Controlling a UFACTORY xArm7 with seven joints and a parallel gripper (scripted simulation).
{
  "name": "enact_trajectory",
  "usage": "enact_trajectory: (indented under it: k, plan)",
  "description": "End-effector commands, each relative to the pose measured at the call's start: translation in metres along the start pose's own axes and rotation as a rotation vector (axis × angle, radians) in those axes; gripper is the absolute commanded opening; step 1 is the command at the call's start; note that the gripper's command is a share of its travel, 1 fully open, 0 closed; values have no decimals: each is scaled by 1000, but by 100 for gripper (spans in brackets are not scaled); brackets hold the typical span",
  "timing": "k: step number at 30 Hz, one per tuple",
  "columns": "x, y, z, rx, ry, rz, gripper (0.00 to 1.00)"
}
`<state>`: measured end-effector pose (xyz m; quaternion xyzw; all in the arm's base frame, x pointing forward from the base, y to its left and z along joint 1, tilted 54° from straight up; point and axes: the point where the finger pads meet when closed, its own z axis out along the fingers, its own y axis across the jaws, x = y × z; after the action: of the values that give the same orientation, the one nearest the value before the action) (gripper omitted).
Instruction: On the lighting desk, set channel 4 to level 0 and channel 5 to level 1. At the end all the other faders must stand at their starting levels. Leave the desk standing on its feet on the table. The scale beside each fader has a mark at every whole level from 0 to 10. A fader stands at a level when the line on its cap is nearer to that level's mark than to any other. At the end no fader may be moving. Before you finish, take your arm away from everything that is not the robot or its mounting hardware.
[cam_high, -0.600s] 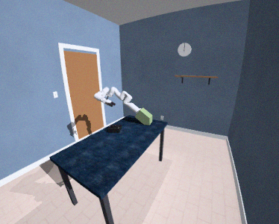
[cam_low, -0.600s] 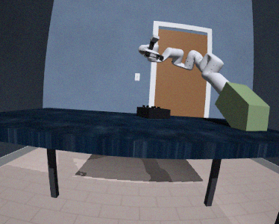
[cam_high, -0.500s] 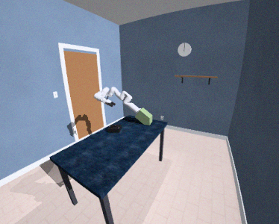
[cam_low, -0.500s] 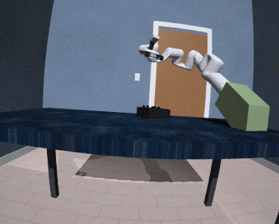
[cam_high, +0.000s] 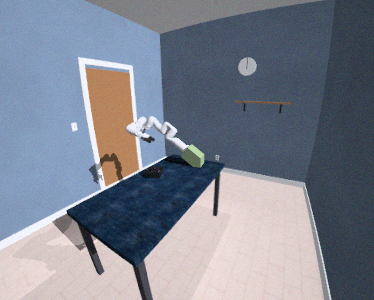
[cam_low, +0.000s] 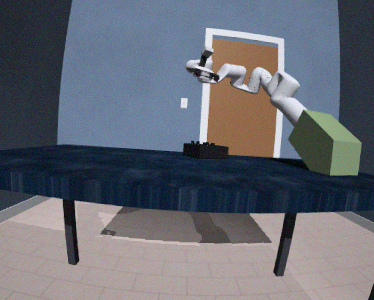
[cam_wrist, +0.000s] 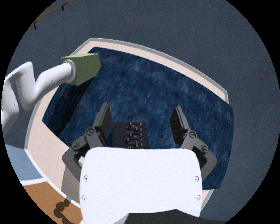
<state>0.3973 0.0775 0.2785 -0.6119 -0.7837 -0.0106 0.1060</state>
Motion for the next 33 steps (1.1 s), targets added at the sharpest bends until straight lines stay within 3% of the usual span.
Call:
enact_trajectory:
  k: [1, 4, 9, 11, 12, 13, 14, 16, 17, 19, 20, 22, 23, 27, 28, 30, 31, 33]
  plan:
    - [1, 0, 0, 1, -6, -7, 100]
    - [-11, -4, 10, 31, -64, -50, 100]
    - [-51, -19, 38, 149, -265, -220, 100]
    - [-51, -19, 38, 149, -265, -220, 100]
    - [-65, -23, 45, 193, -331, -283, 100]
    - [-65, -23, 45, 193, -331, -283, 100]
    - [-78, -27, 51, 239, -395, -349, 100]
    - [-78, -27, 51, 239, -395, -349, 100]
    - [-92, -31, 56, 294, -469, -428, 100]
    - [-92, -31, 56, 295, -470, -429, 100]
    - [-105, -33, 60, 350, -538, -508, 100]
    - [-105, -33, 60, 350, -538, -508, 100]
    - [-117, -35, 63, 407, -604, -588, 100]
    - [-128, -35, 64, 463, -665, -667, 100]
    - [-136, -34, 65, 512, -715, -736, 100]
    - [-136, -34, 65, 517, -720, -743, 100]
    - [-143, -33, 66, 567, -769, -813, 100]
    - [-143, -33, 66, 567, -769, -813, 100]
